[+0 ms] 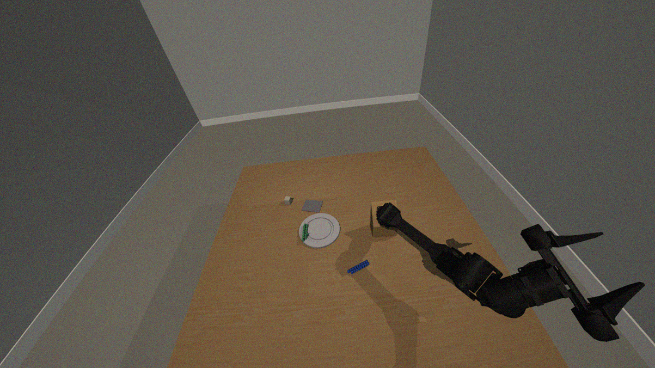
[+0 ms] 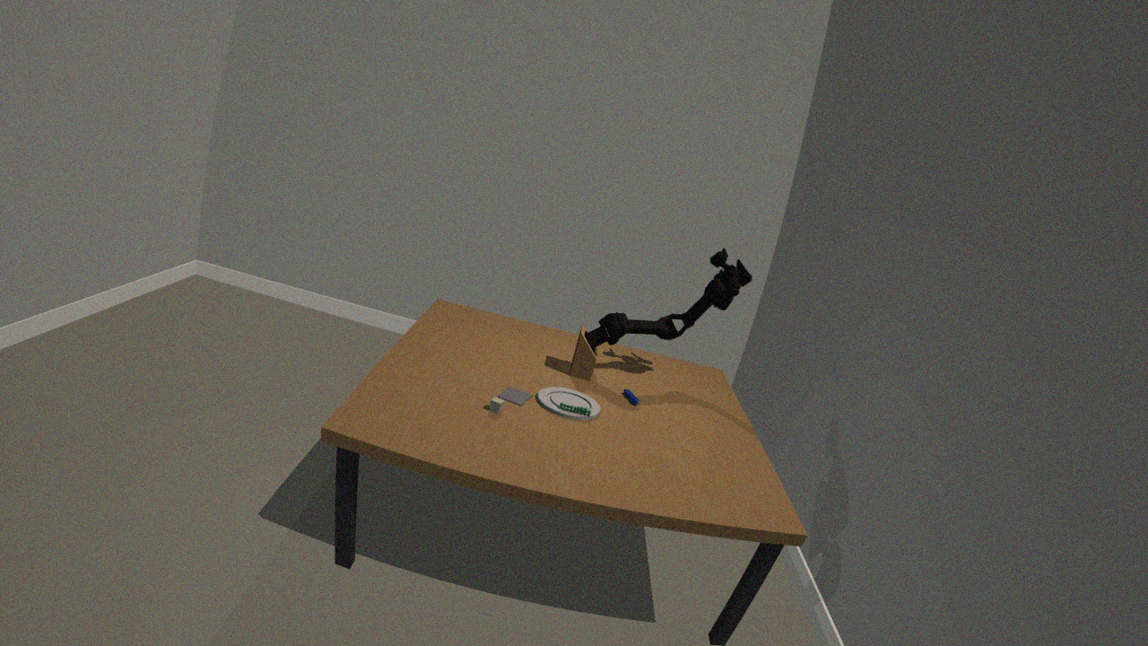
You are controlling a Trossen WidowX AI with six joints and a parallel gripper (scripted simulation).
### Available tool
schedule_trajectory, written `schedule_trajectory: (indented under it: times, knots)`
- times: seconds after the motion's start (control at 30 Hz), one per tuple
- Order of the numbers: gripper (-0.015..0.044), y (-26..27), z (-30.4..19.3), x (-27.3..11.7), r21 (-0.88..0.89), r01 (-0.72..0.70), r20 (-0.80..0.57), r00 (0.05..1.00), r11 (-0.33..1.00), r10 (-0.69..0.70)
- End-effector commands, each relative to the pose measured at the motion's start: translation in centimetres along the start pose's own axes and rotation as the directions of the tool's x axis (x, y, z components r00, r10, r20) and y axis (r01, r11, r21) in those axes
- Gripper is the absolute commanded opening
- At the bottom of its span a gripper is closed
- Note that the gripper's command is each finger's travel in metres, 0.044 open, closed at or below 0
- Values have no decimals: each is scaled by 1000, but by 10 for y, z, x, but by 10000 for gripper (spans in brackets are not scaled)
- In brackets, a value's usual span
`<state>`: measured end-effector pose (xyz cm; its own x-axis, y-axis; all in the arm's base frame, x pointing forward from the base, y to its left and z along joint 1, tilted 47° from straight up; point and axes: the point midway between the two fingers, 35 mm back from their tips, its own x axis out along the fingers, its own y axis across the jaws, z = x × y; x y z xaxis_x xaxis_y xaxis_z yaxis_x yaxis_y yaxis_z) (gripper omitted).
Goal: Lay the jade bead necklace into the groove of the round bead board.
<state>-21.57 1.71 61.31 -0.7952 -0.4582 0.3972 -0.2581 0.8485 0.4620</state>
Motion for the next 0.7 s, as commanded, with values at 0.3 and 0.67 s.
schedule_trajectory:
  times: [0.3,0.67]
  knots:
    - [380,-18,-38,-4,-133,-24,-96,995,991,11]
    - [380,-50,-98,-18,-325,-96,-254,967,941,11]
